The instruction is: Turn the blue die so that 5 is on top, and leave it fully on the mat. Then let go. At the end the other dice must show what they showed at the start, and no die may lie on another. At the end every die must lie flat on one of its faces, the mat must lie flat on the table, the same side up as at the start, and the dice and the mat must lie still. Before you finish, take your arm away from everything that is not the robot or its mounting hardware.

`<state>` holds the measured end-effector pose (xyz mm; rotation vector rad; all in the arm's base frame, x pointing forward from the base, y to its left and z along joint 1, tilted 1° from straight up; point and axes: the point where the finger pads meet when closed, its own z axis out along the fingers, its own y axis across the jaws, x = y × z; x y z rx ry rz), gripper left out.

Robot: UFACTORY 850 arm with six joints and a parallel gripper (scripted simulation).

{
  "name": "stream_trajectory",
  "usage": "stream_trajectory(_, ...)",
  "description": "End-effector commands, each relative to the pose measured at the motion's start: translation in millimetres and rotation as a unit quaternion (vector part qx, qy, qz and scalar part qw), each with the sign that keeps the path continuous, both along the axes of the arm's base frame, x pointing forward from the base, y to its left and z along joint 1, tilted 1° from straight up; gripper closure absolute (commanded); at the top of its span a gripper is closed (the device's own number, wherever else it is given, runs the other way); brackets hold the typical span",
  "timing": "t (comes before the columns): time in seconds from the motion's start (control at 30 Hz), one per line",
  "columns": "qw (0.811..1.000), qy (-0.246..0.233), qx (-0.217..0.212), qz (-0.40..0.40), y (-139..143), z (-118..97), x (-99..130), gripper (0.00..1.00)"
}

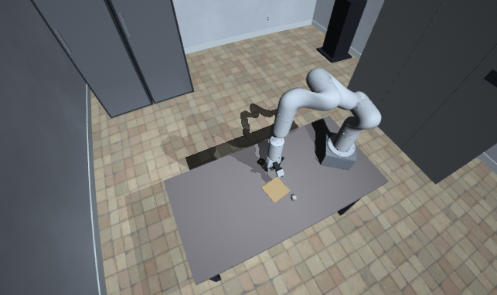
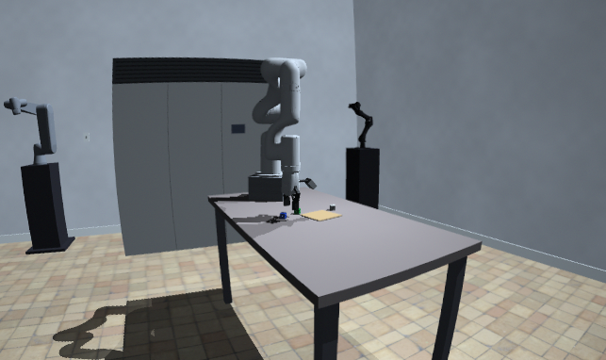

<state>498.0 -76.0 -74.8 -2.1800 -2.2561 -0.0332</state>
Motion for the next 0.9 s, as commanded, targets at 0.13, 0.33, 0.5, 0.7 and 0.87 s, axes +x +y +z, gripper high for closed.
stream_trajectory(0.13,1.000,-0.001,0.000,0.000,1.4,0.6,0.1,0.00)
stream_trajectory(0.33,1.000,-0.001,0.000,0.000,6.9,0.7,-2.6,0.00)
stream_trajectory(0.5,1.000,-0.001,0.000,0.000,12.6,0.7,-5.5,0.00)
stream_trajectory(0.7,1.000,-0.001,0.000,0.000,20.3,0.8,-9.3,0.00)
stream_trajectory(0.87,1.000,-0.001,0.000,0.000,27.7,0.9,-13.0,0.00)
